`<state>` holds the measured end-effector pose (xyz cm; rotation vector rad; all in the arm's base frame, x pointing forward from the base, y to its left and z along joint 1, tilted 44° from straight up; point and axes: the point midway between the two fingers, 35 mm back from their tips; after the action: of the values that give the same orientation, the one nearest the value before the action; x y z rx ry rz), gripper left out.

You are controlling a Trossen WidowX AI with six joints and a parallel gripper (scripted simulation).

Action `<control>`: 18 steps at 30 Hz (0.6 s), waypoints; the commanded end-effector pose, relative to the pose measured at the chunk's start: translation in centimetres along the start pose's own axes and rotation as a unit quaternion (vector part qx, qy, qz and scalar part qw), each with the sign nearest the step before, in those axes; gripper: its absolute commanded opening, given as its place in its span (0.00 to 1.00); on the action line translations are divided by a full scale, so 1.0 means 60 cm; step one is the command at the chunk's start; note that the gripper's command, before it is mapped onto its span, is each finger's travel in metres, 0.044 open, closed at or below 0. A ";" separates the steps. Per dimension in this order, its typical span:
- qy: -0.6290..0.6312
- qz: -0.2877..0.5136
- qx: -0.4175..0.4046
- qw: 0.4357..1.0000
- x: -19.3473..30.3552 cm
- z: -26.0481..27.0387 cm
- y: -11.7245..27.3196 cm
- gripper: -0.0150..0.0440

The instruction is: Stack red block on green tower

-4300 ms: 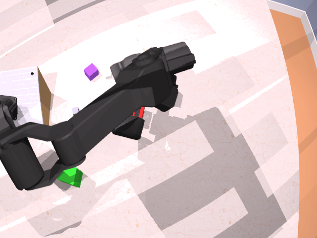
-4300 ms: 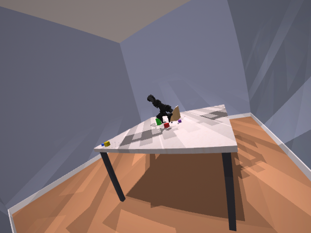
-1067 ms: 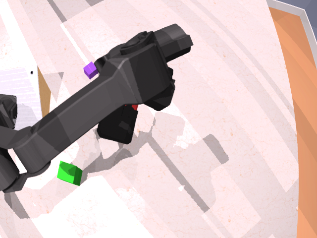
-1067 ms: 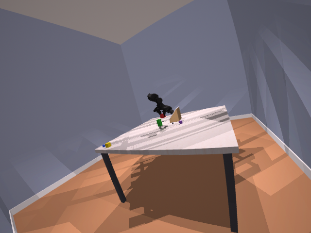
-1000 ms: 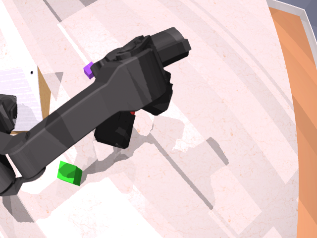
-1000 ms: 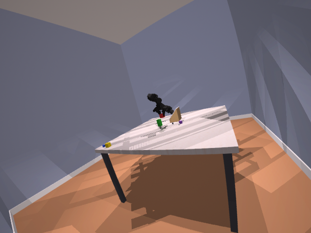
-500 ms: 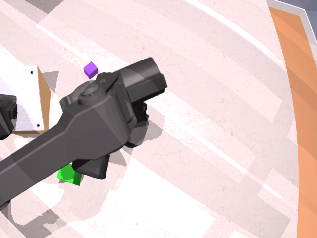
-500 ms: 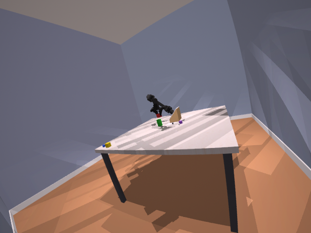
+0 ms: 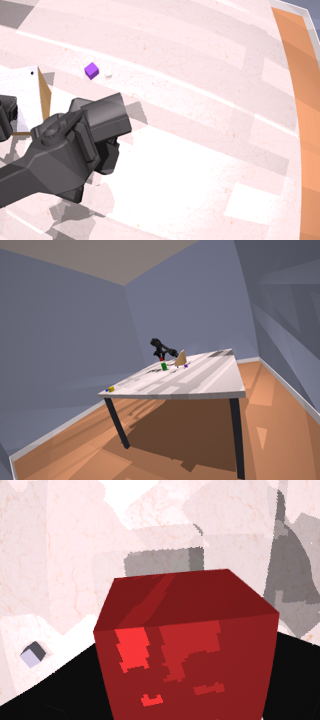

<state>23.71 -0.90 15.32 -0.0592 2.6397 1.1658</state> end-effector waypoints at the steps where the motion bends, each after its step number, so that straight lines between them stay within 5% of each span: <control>1: 0.002 0.002 0.004 1.000 0.018 -0.022 -0.005 0.25; 18: 0.002 0.002 0.006 1.000 0.066 -0.061 -0.019 0.25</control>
<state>19.43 -3.90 16.04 -0.0538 2.6473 1.1568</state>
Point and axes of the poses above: the point midway between the two fingers, 35 mm back from their tips, its own y axis back along the fingers, its own z axis across the jaws, x = y × z, and after that the axes turned 3 degrees about -y, right-handed
